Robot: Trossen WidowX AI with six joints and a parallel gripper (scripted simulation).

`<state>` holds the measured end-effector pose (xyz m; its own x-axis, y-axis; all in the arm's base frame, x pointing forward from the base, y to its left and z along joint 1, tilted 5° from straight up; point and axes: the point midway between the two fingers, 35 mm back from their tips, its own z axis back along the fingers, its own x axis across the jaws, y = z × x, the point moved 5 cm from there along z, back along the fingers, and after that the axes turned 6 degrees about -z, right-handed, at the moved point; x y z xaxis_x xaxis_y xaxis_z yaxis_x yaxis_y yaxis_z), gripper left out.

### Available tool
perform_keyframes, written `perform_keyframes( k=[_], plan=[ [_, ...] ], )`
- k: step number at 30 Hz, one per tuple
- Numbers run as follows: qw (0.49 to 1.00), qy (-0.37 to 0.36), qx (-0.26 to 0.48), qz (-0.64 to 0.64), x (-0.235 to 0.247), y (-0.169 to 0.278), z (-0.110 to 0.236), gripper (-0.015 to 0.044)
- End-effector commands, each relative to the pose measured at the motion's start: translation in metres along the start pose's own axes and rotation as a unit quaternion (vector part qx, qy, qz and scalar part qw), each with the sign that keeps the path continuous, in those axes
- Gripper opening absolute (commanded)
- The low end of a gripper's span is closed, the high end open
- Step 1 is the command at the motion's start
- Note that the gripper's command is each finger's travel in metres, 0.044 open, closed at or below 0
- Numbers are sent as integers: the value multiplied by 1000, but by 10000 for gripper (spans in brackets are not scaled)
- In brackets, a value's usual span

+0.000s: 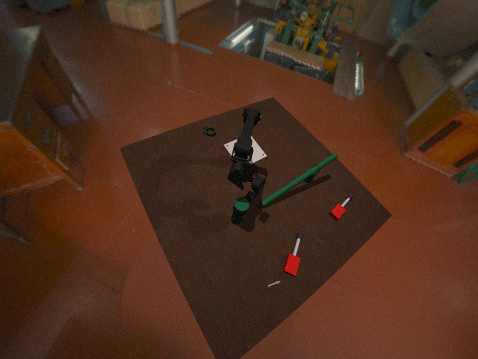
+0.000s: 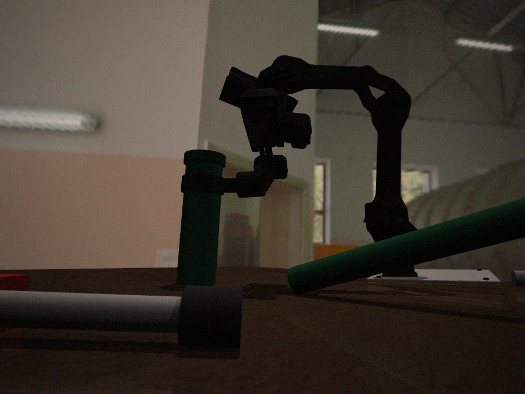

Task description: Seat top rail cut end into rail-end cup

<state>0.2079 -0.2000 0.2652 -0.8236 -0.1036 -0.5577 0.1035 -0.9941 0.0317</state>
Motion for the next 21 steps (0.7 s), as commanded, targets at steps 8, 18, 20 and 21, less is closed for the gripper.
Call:
perform_keyframes(
  k=[8,18,20,21],
  plan=[
    [1000,-2,-1,-2,1,1,-19,440],
    [1000,-1,-1,-2,1,1,-35,440],
    [1000,-1,-1,-2,1,1,-39,440],
    [1000,-1,-1,-3,1,1,-40,440]
  ],
)
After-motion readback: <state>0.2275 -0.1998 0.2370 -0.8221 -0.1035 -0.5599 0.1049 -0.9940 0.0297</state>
